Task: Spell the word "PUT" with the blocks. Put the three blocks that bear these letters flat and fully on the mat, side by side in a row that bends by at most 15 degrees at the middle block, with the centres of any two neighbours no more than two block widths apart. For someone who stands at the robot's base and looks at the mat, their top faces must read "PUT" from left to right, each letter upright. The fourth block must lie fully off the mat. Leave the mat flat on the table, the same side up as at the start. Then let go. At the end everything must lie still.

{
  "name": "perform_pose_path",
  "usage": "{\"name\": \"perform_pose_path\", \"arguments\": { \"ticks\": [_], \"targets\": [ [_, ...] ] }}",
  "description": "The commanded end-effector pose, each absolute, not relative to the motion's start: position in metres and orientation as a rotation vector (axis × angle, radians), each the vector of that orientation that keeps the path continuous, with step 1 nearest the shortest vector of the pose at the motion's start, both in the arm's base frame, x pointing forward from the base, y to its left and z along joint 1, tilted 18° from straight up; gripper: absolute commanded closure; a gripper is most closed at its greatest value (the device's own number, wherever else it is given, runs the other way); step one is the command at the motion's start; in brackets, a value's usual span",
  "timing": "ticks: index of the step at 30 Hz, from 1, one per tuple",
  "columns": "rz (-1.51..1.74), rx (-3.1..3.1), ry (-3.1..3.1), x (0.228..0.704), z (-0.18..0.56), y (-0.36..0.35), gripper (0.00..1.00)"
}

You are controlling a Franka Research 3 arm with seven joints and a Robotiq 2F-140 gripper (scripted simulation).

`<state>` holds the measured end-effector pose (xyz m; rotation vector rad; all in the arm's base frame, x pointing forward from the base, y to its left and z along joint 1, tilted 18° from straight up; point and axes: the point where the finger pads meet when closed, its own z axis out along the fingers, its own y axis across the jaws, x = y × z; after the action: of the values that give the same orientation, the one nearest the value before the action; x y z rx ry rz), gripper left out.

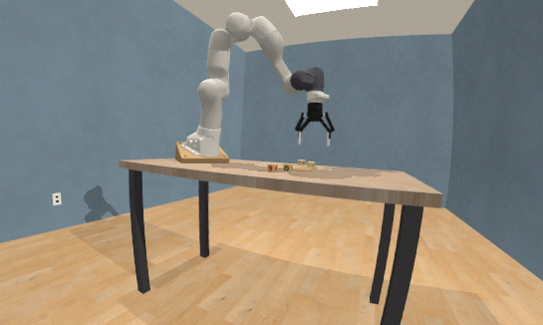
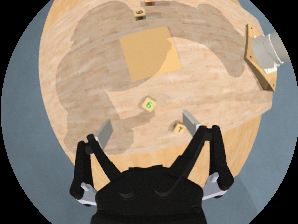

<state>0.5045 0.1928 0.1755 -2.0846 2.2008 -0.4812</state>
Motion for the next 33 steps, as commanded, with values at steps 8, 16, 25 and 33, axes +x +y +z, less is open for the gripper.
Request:
{"name": "perform_pose_path", "arguments": {
  "ticks": [8,16,25,33],
  "targets": [
    [-0.496,-2.356,1.967,0.5026,0.1751,0.1917,0.00],
    [-0.500,-2.471,1.849,0.5023,0.1751,0.1914,0.00],
    [-0.504,-2.597,1.703,0.5019,0.1750,0.1912,0.00],
    [-0.506,-2.697,1.573,0.5016,0.1750,0.1910,0.00]
  ]
}}
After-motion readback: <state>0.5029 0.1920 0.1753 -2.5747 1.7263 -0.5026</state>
